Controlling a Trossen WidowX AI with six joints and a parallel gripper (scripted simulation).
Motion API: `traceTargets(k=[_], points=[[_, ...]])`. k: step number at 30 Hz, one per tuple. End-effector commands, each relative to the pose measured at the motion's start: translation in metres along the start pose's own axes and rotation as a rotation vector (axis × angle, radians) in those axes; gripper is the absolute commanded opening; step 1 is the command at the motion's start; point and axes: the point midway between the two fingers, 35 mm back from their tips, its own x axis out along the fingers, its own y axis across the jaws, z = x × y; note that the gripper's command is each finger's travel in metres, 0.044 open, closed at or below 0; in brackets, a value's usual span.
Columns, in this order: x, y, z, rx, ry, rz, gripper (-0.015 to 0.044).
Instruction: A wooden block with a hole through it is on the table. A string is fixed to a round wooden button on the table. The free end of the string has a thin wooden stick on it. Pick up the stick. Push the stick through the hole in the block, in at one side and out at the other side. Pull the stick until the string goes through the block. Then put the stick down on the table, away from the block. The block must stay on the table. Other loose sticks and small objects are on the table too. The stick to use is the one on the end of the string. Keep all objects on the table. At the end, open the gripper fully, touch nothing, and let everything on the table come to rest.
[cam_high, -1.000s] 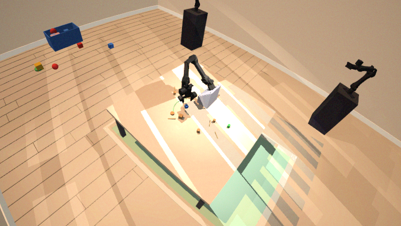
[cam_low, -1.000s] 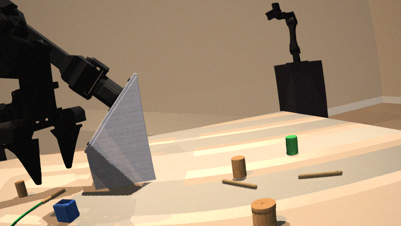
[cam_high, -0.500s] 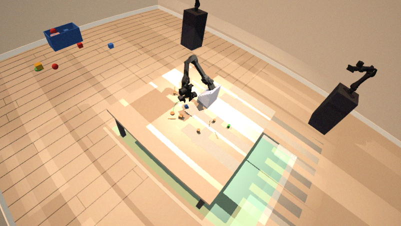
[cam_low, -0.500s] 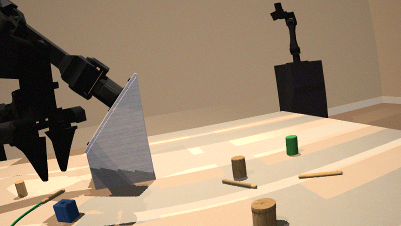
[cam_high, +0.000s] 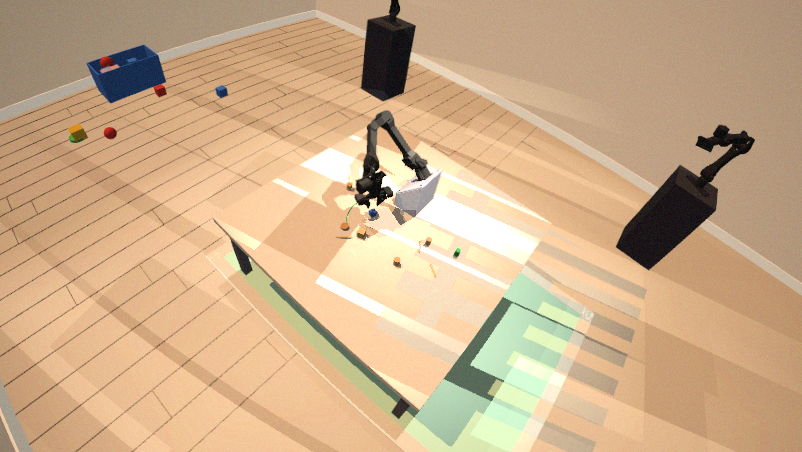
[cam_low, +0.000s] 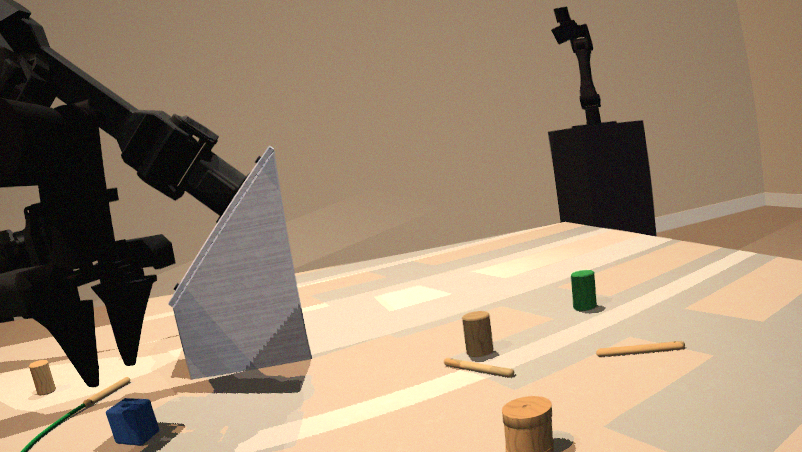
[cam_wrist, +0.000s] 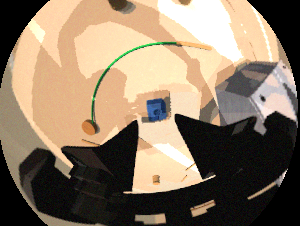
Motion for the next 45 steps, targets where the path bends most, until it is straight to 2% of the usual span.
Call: traceTargets(k=[1,21,33,39,45], points=[[0.008,-0.003,-0.002,-0.011,0.002,-0.009,0.0239],[0.04,-0.005,0.0,-0.012,-0.003,-0.008,0.0239],[0.041,-0.005,0.0,-0.012,-0.003,-0.007,0.0239],[0.04,-0.004,0.001,-0.007,-0.007,-0.005,0.0082],[0.04,-0.004,0.001,-0.007,-0.007,-0.005,0.0042]])
